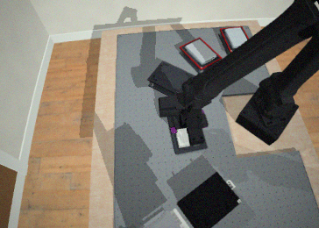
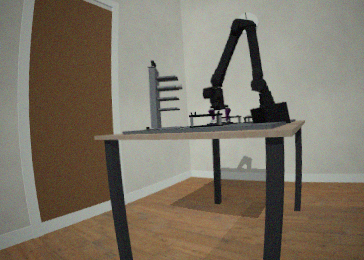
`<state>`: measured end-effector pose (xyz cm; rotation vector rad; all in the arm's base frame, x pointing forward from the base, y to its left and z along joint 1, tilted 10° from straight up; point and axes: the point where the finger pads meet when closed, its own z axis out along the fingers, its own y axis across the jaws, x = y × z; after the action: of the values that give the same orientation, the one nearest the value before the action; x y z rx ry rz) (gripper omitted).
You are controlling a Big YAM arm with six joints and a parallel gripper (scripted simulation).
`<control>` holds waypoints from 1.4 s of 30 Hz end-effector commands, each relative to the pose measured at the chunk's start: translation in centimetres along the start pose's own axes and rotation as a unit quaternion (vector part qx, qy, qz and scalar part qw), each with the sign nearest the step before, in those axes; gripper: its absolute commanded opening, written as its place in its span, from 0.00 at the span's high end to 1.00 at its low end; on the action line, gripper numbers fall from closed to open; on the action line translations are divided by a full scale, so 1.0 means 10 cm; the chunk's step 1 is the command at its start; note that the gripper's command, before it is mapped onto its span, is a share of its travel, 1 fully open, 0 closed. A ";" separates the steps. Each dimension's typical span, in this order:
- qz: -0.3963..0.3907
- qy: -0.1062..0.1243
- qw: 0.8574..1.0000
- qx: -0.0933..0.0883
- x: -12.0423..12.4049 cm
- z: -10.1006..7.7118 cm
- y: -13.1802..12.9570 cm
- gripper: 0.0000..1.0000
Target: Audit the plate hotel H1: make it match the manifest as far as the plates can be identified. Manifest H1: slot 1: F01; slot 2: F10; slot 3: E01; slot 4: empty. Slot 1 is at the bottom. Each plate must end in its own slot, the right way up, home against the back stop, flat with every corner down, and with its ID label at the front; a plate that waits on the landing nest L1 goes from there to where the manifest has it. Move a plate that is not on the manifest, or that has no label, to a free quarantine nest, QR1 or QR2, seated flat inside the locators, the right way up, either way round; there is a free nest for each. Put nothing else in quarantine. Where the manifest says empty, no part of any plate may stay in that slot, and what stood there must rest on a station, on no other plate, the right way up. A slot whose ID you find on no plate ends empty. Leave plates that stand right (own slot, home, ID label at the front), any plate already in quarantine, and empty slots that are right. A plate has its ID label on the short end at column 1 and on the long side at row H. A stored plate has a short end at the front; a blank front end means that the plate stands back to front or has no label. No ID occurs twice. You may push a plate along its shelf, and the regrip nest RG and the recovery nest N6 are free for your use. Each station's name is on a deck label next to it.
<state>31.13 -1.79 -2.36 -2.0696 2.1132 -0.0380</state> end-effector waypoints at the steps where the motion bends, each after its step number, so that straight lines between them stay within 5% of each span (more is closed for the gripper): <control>1: -0.010 0.001 1.000 0.019 -0.02 -0.14 -0.18 0.14; 19: -0.004 0.003 1.000 0.025 0.04 -0.33 -0.23 0.14; 20: -0.002 0.002 1.000 0.014 0.04 -0.28 -0.18 0.14; 22: -0.004 0.003 1.000 0.026 0.04 -0.36 -0.23 0.14; 36: -0.004 0.003 1.000 0.027 0.03 -0.49 -0.24 0.14; 37: -0.002 0.002 1.000 0.015 0.04 -0.44 -0.19 0.14; 42: -0.004 0.003 1.000 0.027 0.03 -0.56 -0.24 0.14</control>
<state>30.38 -1.93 1.07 -2.0800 2.1093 -0.0332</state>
